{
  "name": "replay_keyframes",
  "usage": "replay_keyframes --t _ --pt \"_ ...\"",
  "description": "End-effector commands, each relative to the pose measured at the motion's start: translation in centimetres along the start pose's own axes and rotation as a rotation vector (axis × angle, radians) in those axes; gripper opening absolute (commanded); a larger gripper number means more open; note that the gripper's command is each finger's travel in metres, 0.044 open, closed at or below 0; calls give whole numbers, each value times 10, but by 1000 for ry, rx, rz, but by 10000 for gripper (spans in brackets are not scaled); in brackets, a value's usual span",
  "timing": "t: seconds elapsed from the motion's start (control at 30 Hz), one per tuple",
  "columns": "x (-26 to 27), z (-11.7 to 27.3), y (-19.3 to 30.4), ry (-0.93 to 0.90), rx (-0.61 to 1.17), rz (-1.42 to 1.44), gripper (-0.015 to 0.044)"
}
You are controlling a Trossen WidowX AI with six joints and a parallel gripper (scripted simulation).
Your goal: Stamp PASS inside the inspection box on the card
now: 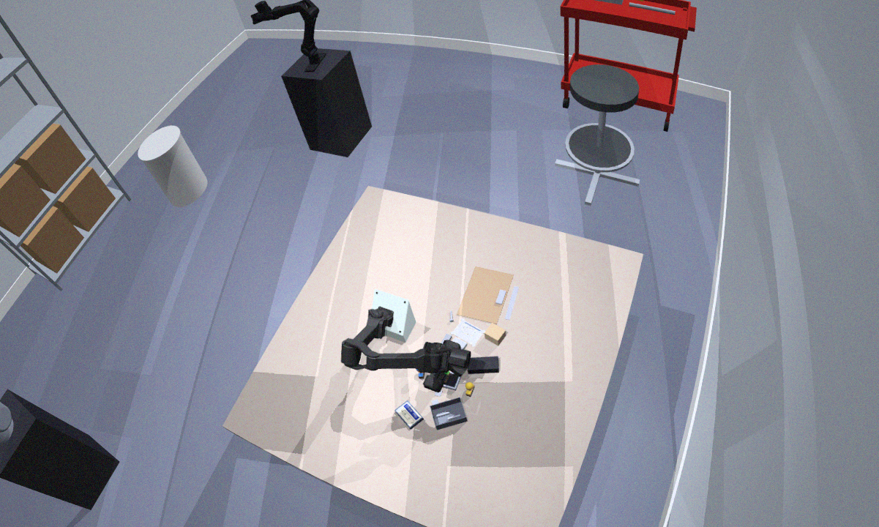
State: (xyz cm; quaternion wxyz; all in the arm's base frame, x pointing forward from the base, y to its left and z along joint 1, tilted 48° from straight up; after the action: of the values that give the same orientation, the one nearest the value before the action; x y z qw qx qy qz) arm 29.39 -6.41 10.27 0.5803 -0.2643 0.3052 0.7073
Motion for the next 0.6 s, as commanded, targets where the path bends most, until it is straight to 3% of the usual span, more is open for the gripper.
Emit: replay_keyframes --t 0.0,0.57 --pt "0 3 -1 3 -4 -5 0" --pt "0 29 -2 0 -4 -5 0"
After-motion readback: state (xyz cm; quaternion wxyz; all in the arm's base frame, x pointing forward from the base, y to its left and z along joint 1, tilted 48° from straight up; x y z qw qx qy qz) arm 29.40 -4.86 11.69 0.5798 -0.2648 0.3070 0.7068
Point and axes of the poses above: the point midway between the two fingers, 35 mm back from their tips, its own z axis back along the fingers, its own x axis across the jaws, y = z × x, the point moved 3 cm from there along z, back along the fingers, and after that the axes turned 11 degrees about z, right-handed, at the moved point
